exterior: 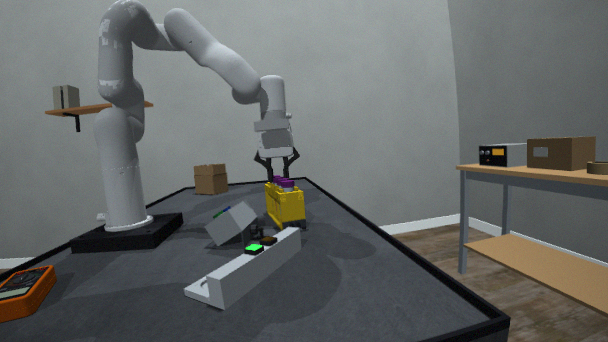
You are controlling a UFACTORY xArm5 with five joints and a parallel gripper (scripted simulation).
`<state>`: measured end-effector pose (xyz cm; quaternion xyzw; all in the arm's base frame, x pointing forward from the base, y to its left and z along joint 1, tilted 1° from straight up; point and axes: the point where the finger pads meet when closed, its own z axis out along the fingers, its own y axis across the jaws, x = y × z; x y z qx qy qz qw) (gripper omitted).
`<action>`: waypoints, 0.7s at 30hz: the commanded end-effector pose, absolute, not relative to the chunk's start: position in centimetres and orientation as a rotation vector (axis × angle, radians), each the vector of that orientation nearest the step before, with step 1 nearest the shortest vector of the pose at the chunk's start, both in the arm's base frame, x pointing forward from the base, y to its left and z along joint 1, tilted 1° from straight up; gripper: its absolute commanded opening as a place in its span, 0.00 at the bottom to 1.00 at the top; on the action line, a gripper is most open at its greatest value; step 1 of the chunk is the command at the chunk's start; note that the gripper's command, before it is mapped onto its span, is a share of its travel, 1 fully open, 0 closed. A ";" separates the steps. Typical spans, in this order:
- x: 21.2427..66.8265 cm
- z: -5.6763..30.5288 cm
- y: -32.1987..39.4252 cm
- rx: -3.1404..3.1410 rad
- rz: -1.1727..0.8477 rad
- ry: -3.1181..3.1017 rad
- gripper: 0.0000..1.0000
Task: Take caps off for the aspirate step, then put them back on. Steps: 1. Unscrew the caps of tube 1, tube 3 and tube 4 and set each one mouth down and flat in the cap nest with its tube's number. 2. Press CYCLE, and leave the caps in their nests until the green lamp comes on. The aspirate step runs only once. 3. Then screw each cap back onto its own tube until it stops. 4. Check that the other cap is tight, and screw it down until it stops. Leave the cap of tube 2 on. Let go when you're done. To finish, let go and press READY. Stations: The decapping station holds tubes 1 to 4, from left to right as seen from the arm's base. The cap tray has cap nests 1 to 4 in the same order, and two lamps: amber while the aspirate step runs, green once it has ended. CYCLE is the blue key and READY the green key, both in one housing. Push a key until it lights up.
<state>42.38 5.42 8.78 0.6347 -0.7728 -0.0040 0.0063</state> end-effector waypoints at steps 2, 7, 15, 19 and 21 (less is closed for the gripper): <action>42.5 8.9 5.4 1.590 -0.017 -2.701 0.00; 42.5 8.8 5.4 1.453 -0.016 -2.777 0.00; 42.5 8.8 5.4 1.453 -0.016 -2.777 0.46; 42.5 8.8 5.4 1.453 -0.016 -2.777 0.46; 42.5 8.8 5.4 1.453 -0.016 -2.777 0.46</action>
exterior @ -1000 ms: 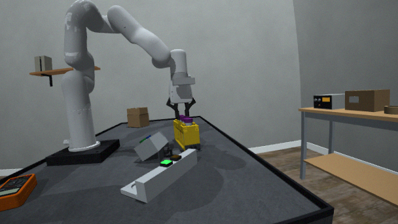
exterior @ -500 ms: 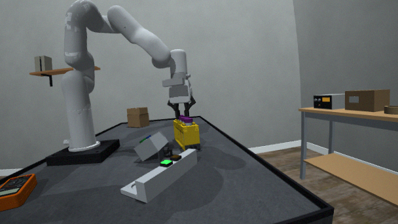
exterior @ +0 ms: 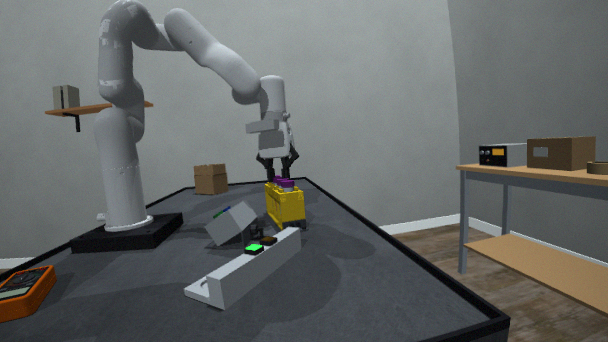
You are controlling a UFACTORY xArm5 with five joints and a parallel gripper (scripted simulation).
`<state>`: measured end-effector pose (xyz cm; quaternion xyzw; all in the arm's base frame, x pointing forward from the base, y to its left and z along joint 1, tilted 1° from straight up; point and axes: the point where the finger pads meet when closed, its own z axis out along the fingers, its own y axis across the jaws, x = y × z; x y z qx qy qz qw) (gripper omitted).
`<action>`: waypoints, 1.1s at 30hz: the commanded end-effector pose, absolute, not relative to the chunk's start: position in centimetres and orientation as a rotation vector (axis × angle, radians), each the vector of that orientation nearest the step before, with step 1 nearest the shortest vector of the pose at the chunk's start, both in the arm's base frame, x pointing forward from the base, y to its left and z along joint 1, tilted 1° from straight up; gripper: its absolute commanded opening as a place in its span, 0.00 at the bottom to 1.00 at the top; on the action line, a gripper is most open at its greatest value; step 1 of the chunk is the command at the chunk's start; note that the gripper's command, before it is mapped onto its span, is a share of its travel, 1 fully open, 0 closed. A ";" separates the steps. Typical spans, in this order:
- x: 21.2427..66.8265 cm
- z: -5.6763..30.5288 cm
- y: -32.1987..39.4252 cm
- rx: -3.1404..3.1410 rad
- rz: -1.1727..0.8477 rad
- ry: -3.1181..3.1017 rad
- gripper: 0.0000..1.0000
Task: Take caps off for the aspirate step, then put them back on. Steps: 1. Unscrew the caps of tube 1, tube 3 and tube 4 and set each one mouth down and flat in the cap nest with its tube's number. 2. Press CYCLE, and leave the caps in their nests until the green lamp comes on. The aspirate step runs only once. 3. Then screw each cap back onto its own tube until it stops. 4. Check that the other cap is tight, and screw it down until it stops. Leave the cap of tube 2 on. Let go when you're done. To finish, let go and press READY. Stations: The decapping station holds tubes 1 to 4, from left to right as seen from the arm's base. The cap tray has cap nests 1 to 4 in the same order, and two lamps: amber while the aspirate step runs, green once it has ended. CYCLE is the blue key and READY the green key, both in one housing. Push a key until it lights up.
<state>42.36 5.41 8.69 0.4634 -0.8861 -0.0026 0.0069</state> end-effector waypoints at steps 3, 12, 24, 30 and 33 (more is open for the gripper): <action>42.5 8.8 5.4 1.453 -0.016 -2.777 0.46; 42.5 10.9 5.4 1.453 -0.016 -2.777 0.46; 42.0 13.5 4.8 1.567 -0.016 -2.714 0.00; 39.0 13.5 1.8 1.886 -0.017 -2.505 0.00; 37.6 13.5 0.3 1.886 -0.017 -2.504 0.00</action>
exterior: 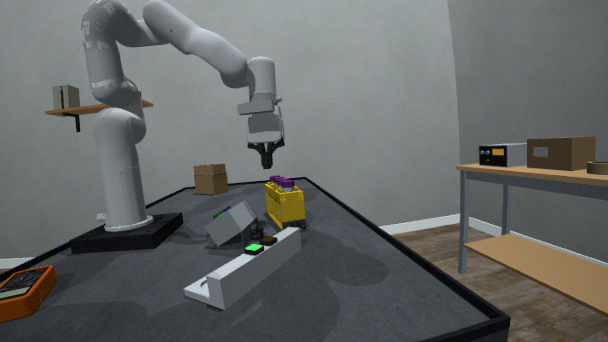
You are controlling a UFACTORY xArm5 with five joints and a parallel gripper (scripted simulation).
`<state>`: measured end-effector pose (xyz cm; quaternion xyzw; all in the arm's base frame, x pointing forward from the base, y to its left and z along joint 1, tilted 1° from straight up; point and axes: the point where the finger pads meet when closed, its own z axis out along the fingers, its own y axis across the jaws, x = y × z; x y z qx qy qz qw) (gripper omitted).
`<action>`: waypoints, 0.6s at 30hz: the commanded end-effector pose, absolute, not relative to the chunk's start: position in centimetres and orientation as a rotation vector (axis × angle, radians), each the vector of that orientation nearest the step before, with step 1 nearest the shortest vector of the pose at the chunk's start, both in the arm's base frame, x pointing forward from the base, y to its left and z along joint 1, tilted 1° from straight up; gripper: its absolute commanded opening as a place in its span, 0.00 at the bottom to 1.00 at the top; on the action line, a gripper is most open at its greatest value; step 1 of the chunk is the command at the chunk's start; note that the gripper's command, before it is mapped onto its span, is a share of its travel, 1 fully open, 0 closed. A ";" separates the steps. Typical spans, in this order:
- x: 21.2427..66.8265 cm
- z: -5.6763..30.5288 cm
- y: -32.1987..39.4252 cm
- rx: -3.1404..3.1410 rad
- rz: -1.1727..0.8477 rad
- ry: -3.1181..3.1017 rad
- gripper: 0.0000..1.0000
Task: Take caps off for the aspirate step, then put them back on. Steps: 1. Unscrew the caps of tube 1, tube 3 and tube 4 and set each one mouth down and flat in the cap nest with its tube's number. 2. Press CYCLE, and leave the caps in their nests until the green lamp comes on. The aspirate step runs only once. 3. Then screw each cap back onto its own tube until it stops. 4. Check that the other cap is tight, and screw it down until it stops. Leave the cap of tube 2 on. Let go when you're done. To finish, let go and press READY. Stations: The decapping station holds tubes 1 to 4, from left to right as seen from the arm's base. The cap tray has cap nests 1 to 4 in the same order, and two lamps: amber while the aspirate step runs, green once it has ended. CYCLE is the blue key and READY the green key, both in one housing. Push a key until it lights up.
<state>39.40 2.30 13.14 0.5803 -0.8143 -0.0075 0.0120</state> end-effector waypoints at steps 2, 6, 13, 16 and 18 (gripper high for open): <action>37.4 13.5 0.1 1.886 -0.017 -2.504 0.00; 37.4 13.5 0.1 1.886 -0.017 -2.504 0.00; 34.1 11.8 -3.3 1.886 -0.017 -2.504 0.00; 32.7 11.1 -4.8 1.886 -0.017 -2.504 0.00; 31.7 10.6 -5.9 1.886 -0.017 -2.504 0.00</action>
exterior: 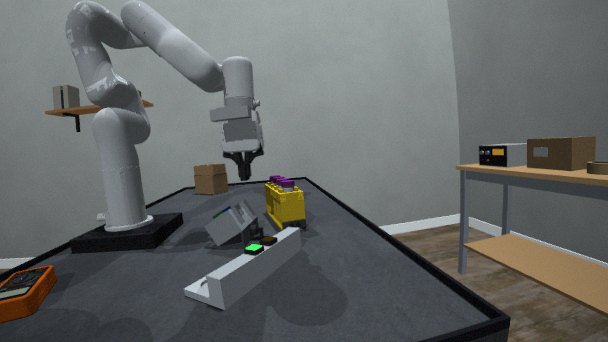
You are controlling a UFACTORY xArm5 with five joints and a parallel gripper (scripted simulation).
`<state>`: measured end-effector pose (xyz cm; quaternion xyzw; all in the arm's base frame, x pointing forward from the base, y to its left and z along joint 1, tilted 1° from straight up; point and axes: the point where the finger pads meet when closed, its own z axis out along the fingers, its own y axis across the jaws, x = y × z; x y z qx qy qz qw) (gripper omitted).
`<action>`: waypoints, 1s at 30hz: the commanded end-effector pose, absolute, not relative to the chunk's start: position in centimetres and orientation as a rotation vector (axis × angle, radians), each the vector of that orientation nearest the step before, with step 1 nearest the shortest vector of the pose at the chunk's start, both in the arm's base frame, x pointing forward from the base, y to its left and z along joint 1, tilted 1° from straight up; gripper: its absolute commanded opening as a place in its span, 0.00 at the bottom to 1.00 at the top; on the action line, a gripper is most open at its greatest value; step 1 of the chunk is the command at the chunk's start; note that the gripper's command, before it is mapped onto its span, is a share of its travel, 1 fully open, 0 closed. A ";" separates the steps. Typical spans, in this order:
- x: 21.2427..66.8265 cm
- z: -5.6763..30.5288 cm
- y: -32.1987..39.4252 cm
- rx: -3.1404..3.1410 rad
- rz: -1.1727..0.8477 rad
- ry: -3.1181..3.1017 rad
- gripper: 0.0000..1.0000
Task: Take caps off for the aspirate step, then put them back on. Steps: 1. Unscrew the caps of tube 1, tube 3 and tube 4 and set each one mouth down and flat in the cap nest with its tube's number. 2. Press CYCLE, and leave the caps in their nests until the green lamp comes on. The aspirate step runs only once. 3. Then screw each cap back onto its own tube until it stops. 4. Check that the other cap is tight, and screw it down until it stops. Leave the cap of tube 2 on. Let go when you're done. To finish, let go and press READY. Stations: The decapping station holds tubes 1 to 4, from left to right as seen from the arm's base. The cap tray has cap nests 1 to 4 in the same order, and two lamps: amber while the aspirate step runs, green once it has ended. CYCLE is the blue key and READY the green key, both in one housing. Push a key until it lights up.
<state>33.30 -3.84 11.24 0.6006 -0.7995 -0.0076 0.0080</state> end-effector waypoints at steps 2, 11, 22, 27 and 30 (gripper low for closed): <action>30.7 10.1 -6.9 1.886 -0.017 -2.504 0.00; 27.0 8.2 -10.6 1.886 -0.017 -2.504 0.00; 26.7 8.1 -11.0 1.885 -0.017 -2.504 0.00; 26.7 6.9 -11.0 1.885 -0.017 -2.504 0.00; 26.7 6.3 -11.0 1.885 -0.017 -2.504 0.00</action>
